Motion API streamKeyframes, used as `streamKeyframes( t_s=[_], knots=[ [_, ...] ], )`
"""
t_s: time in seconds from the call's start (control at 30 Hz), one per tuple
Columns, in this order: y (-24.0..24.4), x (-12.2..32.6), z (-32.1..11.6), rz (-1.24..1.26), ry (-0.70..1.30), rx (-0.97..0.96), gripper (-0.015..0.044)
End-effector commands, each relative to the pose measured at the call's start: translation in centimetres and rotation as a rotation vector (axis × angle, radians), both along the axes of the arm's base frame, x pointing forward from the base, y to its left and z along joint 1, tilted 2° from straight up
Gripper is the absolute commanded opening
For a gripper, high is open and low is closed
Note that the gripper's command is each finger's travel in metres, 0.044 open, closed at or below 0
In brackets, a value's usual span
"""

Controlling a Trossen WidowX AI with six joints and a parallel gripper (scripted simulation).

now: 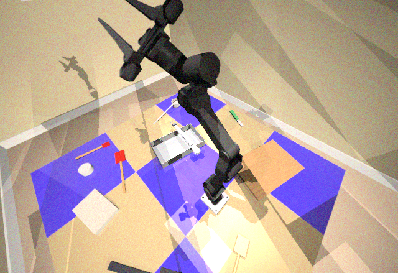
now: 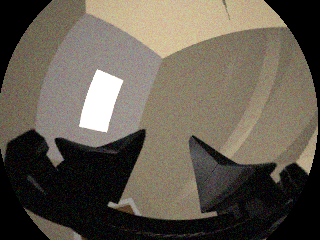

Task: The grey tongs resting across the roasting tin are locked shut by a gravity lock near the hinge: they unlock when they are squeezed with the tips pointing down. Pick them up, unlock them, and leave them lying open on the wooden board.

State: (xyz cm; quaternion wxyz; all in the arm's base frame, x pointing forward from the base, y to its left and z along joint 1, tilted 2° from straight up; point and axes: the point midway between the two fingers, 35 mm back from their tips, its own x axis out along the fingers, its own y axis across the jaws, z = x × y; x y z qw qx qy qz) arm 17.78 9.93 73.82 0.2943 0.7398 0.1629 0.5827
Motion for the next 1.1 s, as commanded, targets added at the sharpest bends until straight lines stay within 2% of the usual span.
streamKeyframes(
  t_s=[0.0, 0.4, 0.6, 0.87, 1.07],
  knots=[
    [-0.3, 4.9, -1.6, -0.113, 0.069, -0.006, 0.026],
    [-1.9, 19.7, -9.9, -0.57, 0.297, -0.202, 0.026],
    [-2.7, 23.7, -13.7, -0.681, 0.395, -0.29, 0.026],
    [-4.6, 30.8, -23.6, -0.938, 0.57, -0.654, 0.026],
    [-6.4, 34.1, -32.7, -1.055, 0.684, -1.057, 0.026]
  ],
)
